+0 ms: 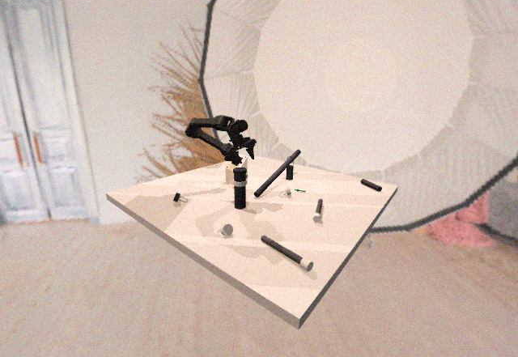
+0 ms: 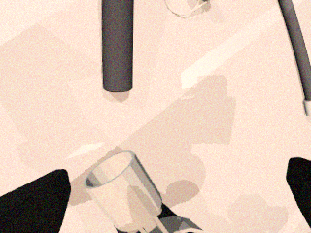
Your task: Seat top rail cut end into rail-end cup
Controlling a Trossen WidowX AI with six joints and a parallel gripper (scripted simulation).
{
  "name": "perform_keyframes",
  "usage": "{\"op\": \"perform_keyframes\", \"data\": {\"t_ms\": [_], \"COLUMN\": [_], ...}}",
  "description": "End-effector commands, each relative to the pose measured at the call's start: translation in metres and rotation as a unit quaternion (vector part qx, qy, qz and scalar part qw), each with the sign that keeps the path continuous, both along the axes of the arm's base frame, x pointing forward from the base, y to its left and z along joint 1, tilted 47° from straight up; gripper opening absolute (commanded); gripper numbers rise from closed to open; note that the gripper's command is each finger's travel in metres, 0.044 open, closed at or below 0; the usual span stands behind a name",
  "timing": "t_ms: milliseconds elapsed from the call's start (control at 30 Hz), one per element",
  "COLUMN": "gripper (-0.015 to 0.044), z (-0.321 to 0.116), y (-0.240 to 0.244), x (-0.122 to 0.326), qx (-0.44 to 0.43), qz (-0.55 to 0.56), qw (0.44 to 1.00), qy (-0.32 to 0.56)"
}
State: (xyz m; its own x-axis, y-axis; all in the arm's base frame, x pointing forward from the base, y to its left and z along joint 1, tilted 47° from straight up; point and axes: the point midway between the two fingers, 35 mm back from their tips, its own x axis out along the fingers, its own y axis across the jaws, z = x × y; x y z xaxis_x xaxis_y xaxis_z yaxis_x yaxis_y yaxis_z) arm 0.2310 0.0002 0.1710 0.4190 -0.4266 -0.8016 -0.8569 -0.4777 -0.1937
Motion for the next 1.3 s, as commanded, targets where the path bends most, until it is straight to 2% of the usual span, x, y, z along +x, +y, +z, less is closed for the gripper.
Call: {"op": "perform_keyframes", "data": {"t_ms": [0,400,667,1267], "gripper": [0.0440,0.0440,0.0440,0.0440], "z": [0.026,0.024,-0.006,-0.023], "y": [-0.028,-0.029,-0.063,-0.071], "x": [-0.017,-0.017,-0.014,-0.001], "qx": [-0.079,-0.078,-0.080,-0.080], "qz": [0.195,0.195,0.195,0.194], "qw": [0.974,0.974,0.974,0.974], "qy": [0.080,0.080,0.079,0.078]}}
